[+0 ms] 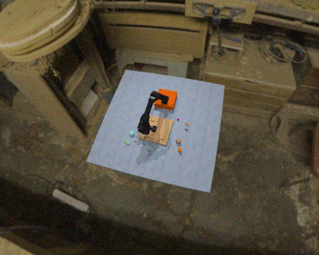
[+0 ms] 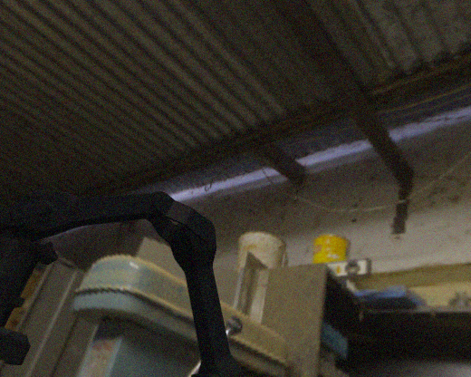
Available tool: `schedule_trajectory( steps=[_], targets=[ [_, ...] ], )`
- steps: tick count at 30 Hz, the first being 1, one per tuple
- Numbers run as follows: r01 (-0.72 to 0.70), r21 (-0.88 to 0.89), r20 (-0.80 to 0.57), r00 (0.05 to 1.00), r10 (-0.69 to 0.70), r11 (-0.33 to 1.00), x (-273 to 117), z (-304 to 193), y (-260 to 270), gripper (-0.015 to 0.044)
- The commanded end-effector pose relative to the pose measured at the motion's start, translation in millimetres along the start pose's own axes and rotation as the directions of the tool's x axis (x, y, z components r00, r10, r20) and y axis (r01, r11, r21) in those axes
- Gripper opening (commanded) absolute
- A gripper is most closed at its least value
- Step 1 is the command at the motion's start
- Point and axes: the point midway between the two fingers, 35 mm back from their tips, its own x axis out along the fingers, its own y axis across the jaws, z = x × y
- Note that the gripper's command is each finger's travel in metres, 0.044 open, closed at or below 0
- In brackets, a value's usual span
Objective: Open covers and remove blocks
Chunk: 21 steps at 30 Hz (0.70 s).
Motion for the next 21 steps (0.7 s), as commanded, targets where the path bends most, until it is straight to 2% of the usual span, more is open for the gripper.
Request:
schedule_trajectory(
  steps=[1, 5, 8, 11, 16, 21],
  targets=[
    [0.003, 0.005, 0.010, 1.000, -0.003, 1.000, -7.9, 2.7, -0.1, 0.0000],
    [0.000, -0.051, 0.000, 1.000, 0.000, 0.999, -4.8, -3.1, 0.0, 0.0000],
    [0.001, -0.268, 0.001, 1.000, 0.000, 0.963, -8.6, -17.7, -0.5, 0.0000],
    [0.001, -0.486, 0.001, 1.000, -0.001, 0.874, -11.8, -33.8, -0.6, 0.0000],
    [0.002, -0.784, 0.001, 1.000, -0.001, 0.621, -15.1, -61.5, 0.0, 0.0000],
    [0.002, -0.962, 0.002, 1.000, -0.002, 0.273, -15.9, -90.1, 1.8, 0.0000]
  ],
)
